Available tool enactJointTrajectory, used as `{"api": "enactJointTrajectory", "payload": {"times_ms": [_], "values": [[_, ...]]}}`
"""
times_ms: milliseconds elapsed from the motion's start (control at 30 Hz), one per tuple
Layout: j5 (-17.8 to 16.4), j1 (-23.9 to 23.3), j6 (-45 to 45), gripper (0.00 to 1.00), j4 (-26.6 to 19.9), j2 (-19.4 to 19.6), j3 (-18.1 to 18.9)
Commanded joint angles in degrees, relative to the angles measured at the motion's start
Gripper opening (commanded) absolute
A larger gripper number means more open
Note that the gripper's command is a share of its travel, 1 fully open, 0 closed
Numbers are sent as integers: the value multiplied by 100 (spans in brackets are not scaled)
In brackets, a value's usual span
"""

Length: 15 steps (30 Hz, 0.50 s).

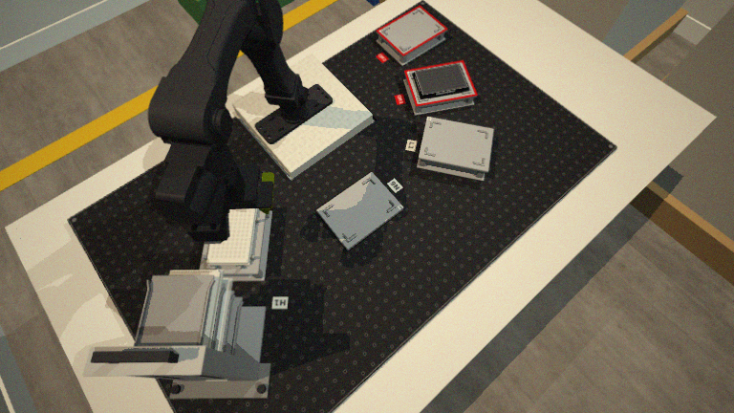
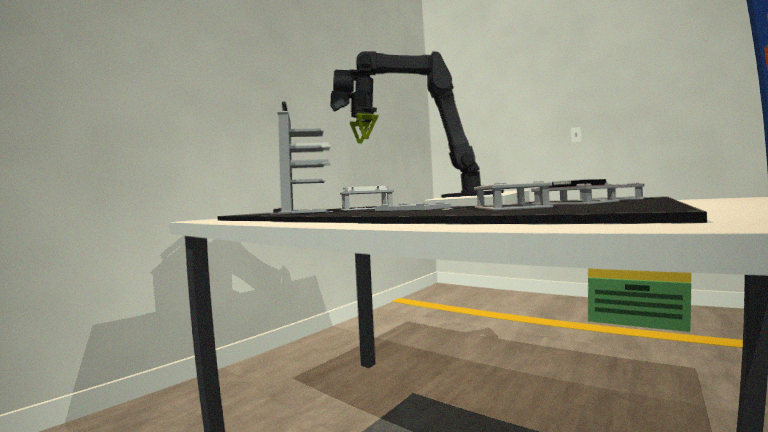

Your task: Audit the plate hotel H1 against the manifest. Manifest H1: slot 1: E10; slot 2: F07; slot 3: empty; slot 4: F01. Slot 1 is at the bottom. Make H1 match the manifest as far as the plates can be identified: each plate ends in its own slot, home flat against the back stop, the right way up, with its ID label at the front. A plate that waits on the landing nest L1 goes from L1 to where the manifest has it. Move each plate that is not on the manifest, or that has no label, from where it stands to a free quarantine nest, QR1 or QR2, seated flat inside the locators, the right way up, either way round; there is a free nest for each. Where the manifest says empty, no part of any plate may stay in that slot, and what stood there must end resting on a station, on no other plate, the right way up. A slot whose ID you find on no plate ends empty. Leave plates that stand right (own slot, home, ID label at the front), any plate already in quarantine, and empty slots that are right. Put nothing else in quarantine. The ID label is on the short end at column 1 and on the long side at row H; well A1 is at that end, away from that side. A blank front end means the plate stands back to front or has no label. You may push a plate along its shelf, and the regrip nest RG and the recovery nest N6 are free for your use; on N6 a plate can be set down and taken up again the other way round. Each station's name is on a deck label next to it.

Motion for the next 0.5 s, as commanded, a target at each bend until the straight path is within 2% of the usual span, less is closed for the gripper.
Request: {"api": "enactJointTrajectory", "payload": {"times_ms": [0,333,400,467], "values": [[-15,801,1069,100,-71,-617,-191],[237,1535,1777,100,1134,-1685,-1514],[237,1535,1777,100,1134,-1685,-1514],[323,1705,1930,100,1363,-1877,-1751]]}}
